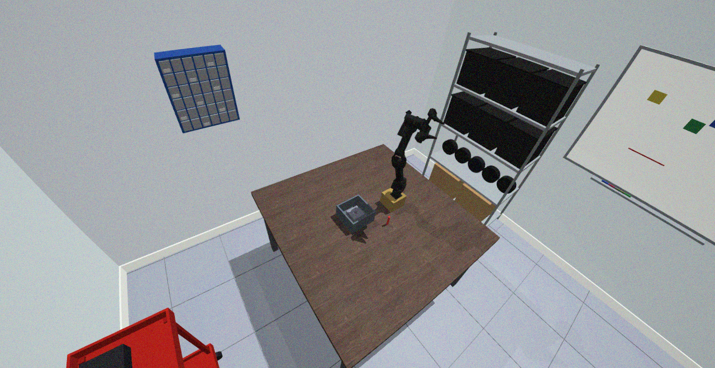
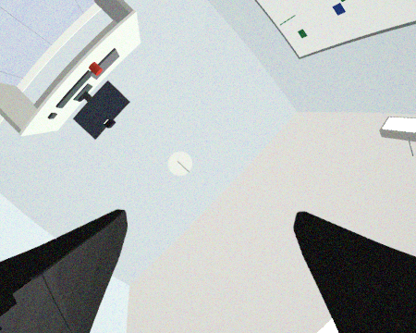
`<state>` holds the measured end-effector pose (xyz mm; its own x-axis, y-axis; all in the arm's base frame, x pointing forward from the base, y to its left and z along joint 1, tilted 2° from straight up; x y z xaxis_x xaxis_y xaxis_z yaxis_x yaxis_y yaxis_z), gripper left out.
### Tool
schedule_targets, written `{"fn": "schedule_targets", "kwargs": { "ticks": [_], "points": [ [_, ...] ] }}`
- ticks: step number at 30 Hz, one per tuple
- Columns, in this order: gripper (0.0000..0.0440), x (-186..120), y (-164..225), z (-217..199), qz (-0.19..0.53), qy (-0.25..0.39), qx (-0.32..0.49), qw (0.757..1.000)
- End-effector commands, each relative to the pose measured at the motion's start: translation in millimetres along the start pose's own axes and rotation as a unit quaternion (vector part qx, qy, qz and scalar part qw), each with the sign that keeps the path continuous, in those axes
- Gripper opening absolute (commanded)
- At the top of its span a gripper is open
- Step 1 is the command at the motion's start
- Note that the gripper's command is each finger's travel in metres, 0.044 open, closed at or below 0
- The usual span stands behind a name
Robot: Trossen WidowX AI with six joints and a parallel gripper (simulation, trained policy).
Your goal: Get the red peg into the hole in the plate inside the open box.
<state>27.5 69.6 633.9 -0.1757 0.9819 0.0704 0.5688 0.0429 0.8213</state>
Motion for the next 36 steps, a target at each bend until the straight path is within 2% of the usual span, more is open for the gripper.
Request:
{"fn": "schedule_targets", "kwargs": {
  "ticks": [1, 4, 11, 18, 27, 36],
  "points": [
    [0.0413, 0, -2, -5, 0.003, 0.002, -0.017, 1.000],
    [0.0440, -1, -8, -20, 0.010, 0.014, -0.068, 0.998],
    [0.0440, -7, -27, -57, 0.021, 0.055, -0.181, 0.982],
    [0.0440, -20, -51, -96, 0.037, 0.107, -0.287, 0.951],
    [0.0440, -49, -86, -141, 0.069, 0.180, -0.409, 0.892],
    [0.0440, -89, -124, -175, 0.111, 0.254, -0.514, 0.812]
  ]
}}
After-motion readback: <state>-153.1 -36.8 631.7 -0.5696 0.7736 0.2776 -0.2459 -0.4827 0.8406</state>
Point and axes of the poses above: the point midway between the two fingers, 35 mm back from their tips, its own x axis out along the fingers, its own z axis across the jaws, y = z × x, the point moved 9 cm from there along -x, back along the fingers, and after that the axes turned 9 degrees about -x, right-handed, at the moved point
